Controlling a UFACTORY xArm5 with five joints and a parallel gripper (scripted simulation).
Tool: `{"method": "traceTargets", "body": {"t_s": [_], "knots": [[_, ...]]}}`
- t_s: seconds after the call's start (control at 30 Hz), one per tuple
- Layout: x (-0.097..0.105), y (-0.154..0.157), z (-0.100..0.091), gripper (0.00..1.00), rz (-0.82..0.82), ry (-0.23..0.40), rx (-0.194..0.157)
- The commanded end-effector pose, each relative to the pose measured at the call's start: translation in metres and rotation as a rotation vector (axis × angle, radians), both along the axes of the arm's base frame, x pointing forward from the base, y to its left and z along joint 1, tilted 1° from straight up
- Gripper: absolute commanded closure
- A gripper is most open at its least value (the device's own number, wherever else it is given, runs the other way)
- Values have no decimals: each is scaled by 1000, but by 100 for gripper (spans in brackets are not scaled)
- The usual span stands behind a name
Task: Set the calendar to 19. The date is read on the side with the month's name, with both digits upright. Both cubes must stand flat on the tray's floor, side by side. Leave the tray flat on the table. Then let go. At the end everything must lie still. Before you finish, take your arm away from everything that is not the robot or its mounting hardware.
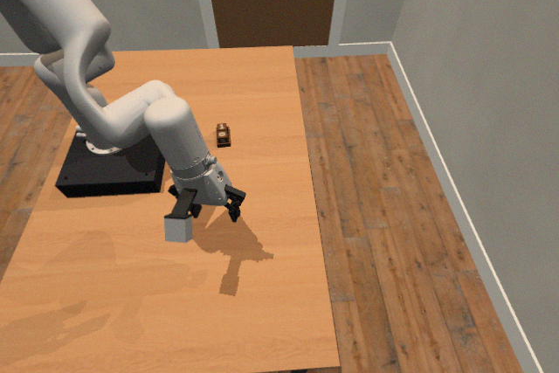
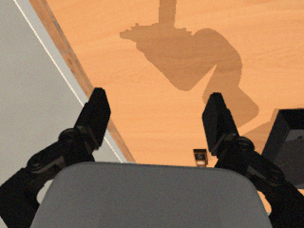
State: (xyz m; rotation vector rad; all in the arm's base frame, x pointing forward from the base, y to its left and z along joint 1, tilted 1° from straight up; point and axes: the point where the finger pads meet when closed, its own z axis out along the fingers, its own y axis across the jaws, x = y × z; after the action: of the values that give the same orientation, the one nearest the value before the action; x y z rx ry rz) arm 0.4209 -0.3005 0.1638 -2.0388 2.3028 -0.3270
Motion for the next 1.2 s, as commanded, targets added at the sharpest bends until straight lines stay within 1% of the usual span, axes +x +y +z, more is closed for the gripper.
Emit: {"method": "traceTargets", "body": {"t_s": [0.0, 0.07, 0.1, 0.13, 0.2, 0.23, 0.3, 0.33, 0.37, 0.4, 0.43, 0.47, 0.53, 0.57, 0.63, 0.67, 0.73, 0.77, 0.8, 0.83, 0.9, 0.97, 1.0, 1.03, 1.1, 1.17], "knots": [[17, 68, -9, 0, 50, 10, 26], [17, 68, -9, 0, 50, 10, 26], [19, 98, -14, 0, 83, 24, 43], [21, 111, -16, 0, 83, 24, 43], [21, 111, -16, 0, 83, 24, 43], [20, 151, -23, 0, 117, 39, 58], [20, 153, -24, 0, 117, 39, 58], [16, 184, -30, 0, 149, 56, 70], [16, 192, -31, 0, 149, 56, 70], [16, 192, -31, 0, 149, 56, 70], [9, 221, -37, 0, 180, 73, 80], [8, 228, -38, 0, 180, 73, 80], [8, 228, -38, 0, 180, 73, 80], [-2, 261, -45, 0, 209, 90, 88], [-2, 261, -45, 0, 209, 90, 88], [-14, 290, -51, 0, 236, 107, 93], [-14, 290, -51, 0, 236, 107, 93], [-27, 315, -57, 0, 260, 123, 96], [-27, 315, -57, 0, 260, 123, 96], [-39, 336, -62, 0, 282, 137, 98], [-39, 336, -62, 0, 282, 137, 98], [-62, 366, -70, 0, 316, 160, 98], [-62, 366, -70, 0, 316, 160, 98], [-71, 376, -73, 0, 329, 169, 97], [-71, 376, -73, 0, 329, 169, 97], [-83, 389, -77, 0, 346, 181, 96]]}}
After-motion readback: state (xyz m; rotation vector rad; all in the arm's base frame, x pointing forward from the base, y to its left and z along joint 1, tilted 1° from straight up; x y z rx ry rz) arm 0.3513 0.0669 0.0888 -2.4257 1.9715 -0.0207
